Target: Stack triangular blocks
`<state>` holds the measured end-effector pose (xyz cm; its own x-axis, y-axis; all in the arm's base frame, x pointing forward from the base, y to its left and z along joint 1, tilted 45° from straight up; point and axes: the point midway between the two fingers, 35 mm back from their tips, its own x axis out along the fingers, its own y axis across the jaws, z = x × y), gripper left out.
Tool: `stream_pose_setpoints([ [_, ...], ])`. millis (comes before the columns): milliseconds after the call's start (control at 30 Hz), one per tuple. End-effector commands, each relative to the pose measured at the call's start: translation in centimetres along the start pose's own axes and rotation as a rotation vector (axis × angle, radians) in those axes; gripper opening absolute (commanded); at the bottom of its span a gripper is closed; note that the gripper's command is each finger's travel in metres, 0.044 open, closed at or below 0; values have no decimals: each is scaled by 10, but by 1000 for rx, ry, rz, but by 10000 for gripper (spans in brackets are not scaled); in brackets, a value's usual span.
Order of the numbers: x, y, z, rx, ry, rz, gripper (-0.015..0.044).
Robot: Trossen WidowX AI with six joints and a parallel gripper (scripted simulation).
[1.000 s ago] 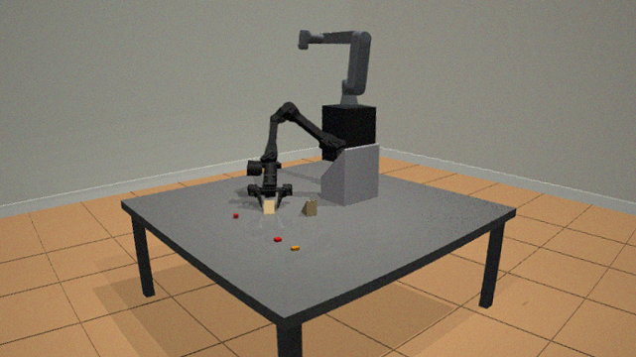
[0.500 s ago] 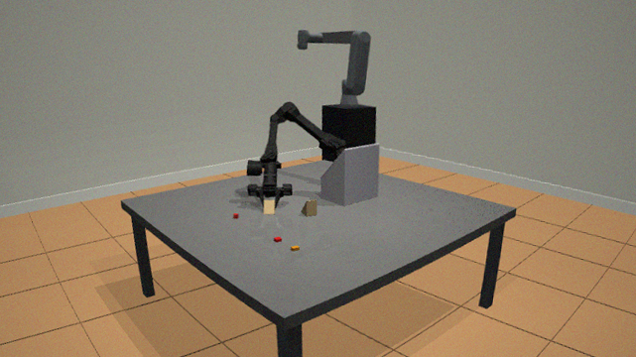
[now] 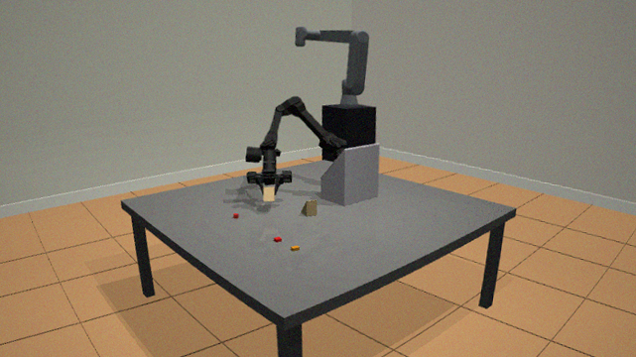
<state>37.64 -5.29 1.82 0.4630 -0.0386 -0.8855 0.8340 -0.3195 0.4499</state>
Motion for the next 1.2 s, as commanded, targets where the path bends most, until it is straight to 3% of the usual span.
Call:
stream_pose_setpoints([
  [0,-20,2,-17,0,3,14,0],
  [667,-30,-2,-27,-7,3,6,0],
  [1167,-22,-6,-29,-451,-84,-68,0],
])
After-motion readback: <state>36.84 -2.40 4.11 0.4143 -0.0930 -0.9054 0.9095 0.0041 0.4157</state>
